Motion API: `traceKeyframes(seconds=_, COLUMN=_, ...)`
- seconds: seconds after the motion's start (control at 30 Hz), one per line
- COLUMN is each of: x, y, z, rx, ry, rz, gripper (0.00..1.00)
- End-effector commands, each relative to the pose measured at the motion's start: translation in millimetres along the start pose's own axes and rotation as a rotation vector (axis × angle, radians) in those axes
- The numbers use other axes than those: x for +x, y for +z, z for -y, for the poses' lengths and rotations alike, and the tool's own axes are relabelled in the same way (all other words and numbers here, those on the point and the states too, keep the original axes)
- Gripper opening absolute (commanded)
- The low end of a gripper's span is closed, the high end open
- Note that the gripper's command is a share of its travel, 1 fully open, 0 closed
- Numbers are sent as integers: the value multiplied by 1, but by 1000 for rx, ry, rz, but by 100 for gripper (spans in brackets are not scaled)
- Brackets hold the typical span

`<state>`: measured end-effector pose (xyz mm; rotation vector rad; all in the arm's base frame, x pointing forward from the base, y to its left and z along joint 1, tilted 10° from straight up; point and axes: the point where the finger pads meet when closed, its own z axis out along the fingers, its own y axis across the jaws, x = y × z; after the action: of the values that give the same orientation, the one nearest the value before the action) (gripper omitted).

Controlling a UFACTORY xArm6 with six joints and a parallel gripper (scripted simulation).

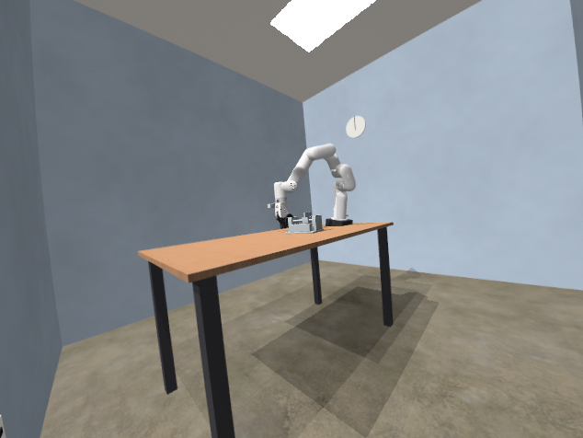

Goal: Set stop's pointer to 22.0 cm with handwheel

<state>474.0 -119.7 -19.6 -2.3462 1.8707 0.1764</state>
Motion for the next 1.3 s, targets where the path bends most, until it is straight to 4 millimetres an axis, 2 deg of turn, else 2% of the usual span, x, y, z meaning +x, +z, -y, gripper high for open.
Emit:
traceKeyframes(seconds=0.0, x=1, y=-13, z=8, rx=4, ry=-1, rz=-2, gripper=6)
traceKeyframes(seconds=0.27, x=1, y=-38, z=10, rx=4, ry=-1, rz=-2, gripper=6)
traceKeyframes(seconds=0.33, x=1, y=-38, z=10, rx=4, ry=-1, rz=-2, gripper=6)
traceKeyframes(seconds=0.7, x=1, y=-60, z=-9, rx=4, ry=-1, rz=-2, gripper=6)
traceKeyframes(seconds=1.03, x=1, y=-63, z=-27, rx=4, ry=-1, rz=-2, gripper=6)
traceKeyframes(seconds=1.27, x=1, y=-58, z=-43, rx=4, ry=-1, rz=-2, gripper=6)
